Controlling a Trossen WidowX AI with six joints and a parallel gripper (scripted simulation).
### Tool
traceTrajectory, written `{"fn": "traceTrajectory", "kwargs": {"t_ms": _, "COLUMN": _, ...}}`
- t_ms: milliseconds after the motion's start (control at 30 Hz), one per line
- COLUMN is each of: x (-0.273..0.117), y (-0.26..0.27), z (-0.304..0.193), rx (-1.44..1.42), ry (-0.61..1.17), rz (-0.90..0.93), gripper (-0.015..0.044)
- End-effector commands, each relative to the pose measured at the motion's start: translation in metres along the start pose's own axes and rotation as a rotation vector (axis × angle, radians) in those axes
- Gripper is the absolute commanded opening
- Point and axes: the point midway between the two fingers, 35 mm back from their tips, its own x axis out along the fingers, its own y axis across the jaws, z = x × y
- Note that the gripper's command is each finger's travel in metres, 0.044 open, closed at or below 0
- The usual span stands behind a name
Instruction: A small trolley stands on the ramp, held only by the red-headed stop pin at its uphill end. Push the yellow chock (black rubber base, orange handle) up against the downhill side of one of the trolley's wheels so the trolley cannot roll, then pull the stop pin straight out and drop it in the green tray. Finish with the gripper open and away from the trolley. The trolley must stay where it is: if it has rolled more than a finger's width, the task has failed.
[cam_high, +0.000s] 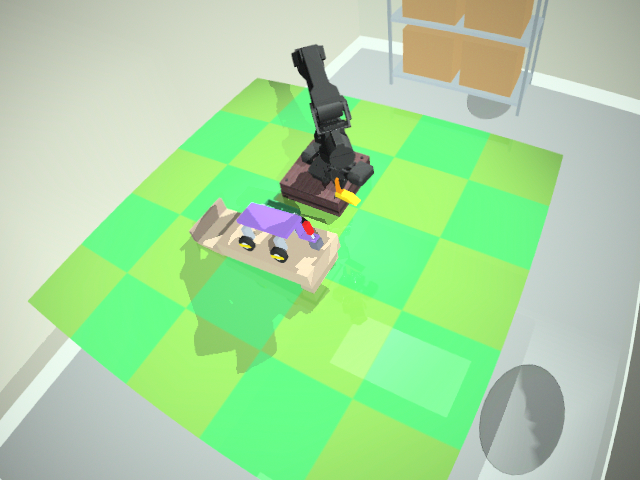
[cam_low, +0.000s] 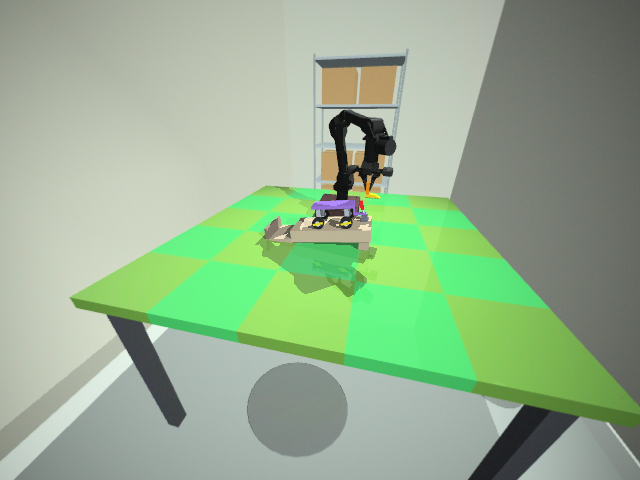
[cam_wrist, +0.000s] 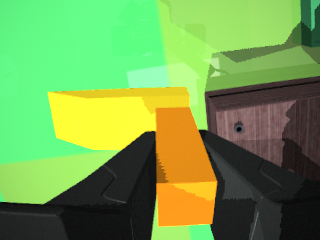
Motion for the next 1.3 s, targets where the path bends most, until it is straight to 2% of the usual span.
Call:
{"fn": "traceTrajectory", "kwargs": {"t_ms": 0, "x": 0.000, "y": 0.000, "z": 0.000, "rx": -0.098, "ry": 0.002, "rz": -0.002, "gripper": 0.0000}}
{"fn": "traceTrajectory", "kwargs": {"t_ms": 267, "x": 0.000, "y": -0.004, "z": 0.001, "rx": -0.104, "ry": 0.002, "rz": -0.003, "gripper": 0.0000}}
{"fn": "traceTrajectory", "kwargs": {"t_ms": 1267, "x": 0.003, "y": -0.085, "z": 0.042, "rx": -0.133, "ry": -0.002, "rz": -0.012, "gripper": 0.0000}}
